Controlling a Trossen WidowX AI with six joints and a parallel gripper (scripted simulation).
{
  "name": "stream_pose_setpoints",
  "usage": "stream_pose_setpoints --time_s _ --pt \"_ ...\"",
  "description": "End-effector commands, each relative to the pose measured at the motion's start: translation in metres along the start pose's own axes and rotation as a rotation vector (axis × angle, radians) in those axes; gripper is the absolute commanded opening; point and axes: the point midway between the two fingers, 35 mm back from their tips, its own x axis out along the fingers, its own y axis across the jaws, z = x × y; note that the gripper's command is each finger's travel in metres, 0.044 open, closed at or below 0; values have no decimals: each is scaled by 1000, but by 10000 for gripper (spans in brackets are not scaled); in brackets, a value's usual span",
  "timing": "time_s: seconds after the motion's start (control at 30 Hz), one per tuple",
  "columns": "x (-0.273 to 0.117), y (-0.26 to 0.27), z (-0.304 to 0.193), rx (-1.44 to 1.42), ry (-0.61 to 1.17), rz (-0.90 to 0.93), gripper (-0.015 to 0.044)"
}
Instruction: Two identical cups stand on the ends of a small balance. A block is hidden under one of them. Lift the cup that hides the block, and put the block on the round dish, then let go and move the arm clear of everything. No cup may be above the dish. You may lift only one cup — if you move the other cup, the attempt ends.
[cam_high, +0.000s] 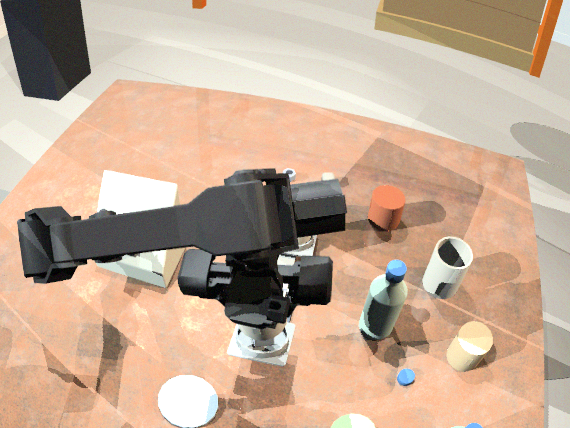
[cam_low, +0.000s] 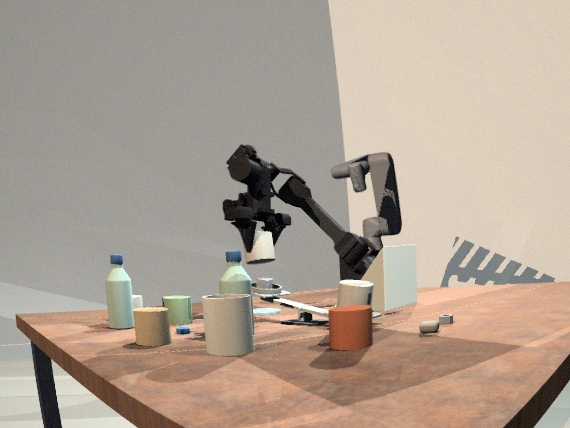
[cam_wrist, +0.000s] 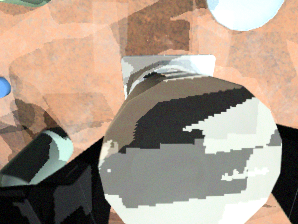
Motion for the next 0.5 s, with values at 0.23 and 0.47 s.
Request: stream_pose_setpoints --time_s 0.23,0.47 --pt "-6 -1 0 -5 0 4 0" --pt "-6 -1 0 -5 0 4 0"
